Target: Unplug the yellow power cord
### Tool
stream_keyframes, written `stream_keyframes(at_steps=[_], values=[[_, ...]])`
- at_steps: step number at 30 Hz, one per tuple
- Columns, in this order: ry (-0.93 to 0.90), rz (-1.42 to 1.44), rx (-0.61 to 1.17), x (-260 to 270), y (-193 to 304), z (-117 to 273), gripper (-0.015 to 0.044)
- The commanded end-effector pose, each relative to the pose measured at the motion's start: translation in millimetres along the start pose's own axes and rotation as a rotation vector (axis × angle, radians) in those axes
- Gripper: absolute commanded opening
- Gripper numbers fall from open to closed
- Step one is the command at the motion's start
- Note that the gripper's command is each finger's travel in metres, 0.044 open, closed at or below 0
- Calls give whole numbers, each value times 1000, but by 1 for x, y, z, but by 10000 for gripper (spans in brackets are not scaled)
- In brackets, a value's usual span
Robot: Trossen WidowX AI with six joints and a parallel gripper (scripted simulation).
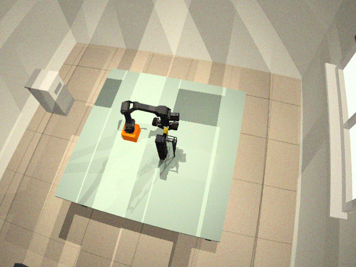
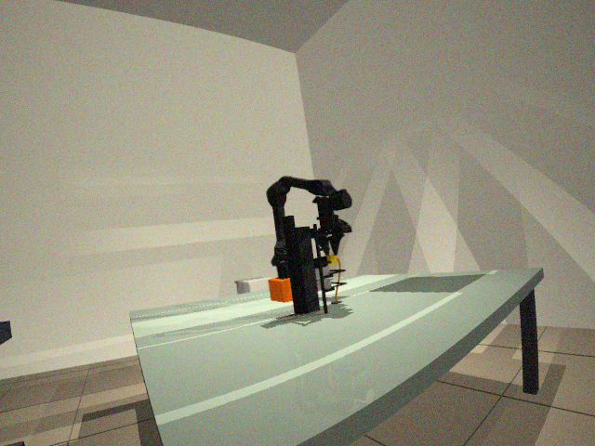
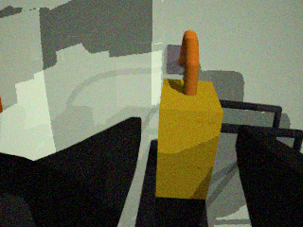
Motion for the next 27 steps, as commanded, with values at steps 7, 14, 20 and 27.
stream_keyframes(at_steps=[7, 14, 20, 27], values=[[0, 5, -6, -3, -20, 4, 440], [0, 5, -9, -5, -60, 12, 440], [0, 5, -9, -5, -60, 12, 440], [0, 5, -9, -5, -60, 12, 440]])
Point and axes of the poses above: the point midway between the two fingers, 35 mm back from their tips, its own z axis back along the fingers, its own x axis across the jaws, y = z × x, the point moved 5 cm from there along z, back along the fingers, and after that the axes turned 5 degrees about z, right-handed, at the moved point
